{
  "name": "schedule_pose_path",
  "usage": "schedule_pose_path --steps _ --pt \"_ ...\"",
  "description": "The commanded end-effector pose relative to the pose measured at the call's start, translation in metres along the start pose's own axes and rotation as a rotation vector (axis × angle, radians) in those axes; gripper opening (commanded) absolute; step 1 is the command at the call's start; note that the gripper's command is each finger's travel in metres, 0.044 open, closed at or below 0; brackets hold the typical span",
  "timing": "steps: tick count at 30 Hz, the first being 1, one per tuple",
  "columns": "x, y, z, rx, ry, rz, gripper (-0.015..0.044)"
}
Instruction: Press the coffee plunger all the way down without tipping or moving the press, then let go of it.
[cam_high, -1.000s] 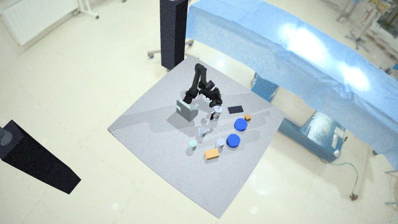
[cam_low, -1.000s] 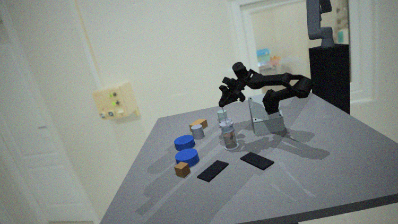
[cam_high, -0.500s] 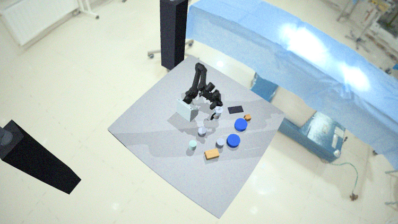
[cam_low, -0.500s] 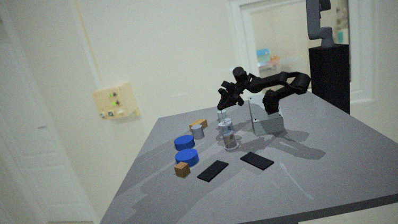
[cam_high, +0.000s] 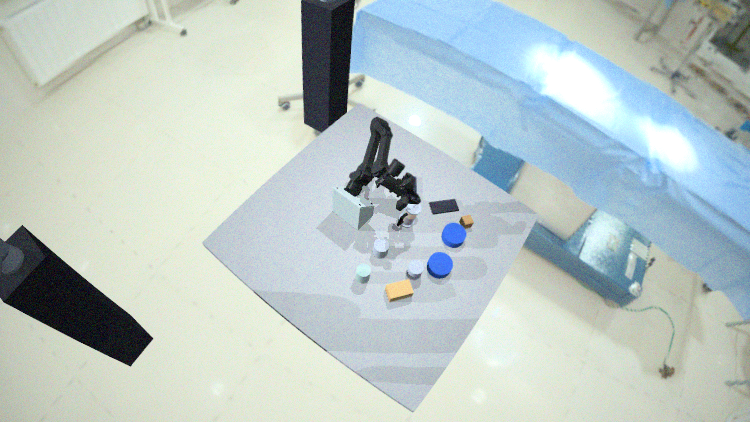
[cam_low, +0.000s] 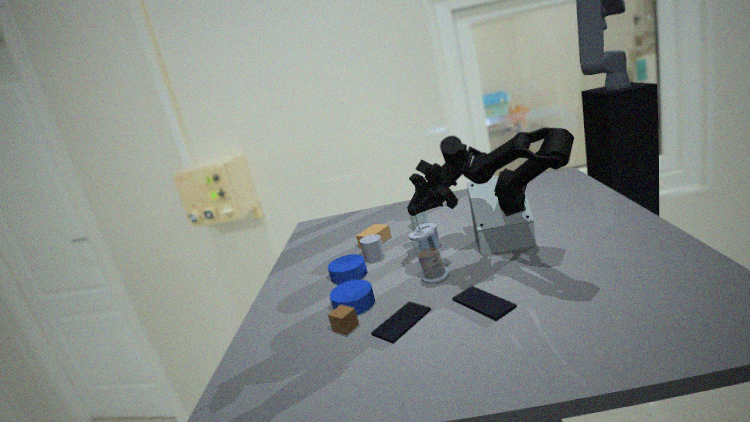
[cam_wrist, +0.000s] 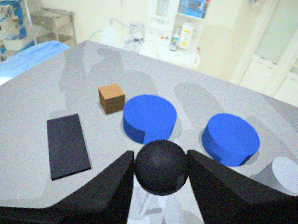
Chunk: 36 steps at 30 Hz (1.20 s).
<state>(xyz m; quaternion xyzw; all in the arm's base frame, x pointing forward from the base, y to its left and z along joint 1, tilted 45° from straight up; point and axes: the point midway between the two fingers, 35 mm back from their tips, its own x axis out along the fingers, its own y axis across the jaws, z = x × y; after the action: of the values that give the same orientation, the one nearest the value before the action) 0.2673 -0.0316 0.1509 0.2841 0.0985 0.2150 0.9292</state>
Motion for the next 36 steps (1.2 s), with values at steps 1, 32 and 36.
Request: schedule_pose_path --steps 1,32,36 --pt "0.007 0.003 -0.028 0.070 0.049 0.024 0.0124" --pt "0.028 -0.001 -0.027 0.074 0.035 0.033 0.0124" --pt "0.028 -0.002 -0.027 0.073 0.035 0.033 0.0124"
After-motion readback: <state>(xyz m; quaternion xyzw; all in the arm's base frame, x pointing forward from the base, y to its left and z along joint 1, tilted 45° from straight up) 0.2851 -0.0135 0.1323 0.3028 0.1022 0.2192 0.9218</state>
